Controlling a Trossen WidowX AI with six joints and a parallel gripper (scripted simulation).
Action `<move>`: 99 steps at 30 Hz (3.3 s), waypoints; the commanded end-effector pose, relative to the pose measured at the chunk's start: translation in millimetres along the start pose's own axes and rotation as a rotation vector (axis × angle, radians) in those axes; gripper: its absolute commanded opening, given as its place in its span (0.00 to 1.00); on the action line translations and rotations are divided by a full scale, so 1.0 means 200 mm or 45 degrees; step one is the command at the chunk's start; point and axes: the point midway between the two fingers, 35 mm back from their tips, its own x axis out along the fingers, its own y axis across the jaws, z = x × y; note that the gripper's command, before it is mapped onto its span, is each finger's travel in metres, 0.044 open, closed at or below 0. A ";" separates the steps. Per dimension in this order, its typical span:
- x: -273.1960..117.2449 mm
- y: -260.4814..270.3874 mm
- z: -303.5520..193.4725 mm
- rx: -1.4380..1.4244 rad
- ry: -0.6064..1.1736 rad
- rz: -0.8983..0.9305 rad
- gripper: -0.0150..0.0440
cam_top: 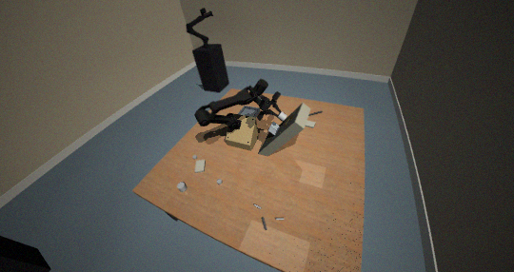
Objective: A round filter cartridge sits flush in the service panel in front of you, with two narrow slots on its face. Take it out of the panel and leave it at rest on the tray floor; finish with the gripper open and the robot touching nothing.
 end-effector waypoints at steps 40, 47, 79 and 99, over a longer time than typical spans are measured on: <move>0.03 -0.32 -0.15 0.004 -0.008 0.003 0.44; 0.01 -0.11 -0.05 0.011 -0.007 0.007 0.44; -0.03 -0.27 -0.12 -1.388 0.485 -0.304 0.77; 0.09 -0.31 -0.15 -1.386 0.488 -0.302 0.77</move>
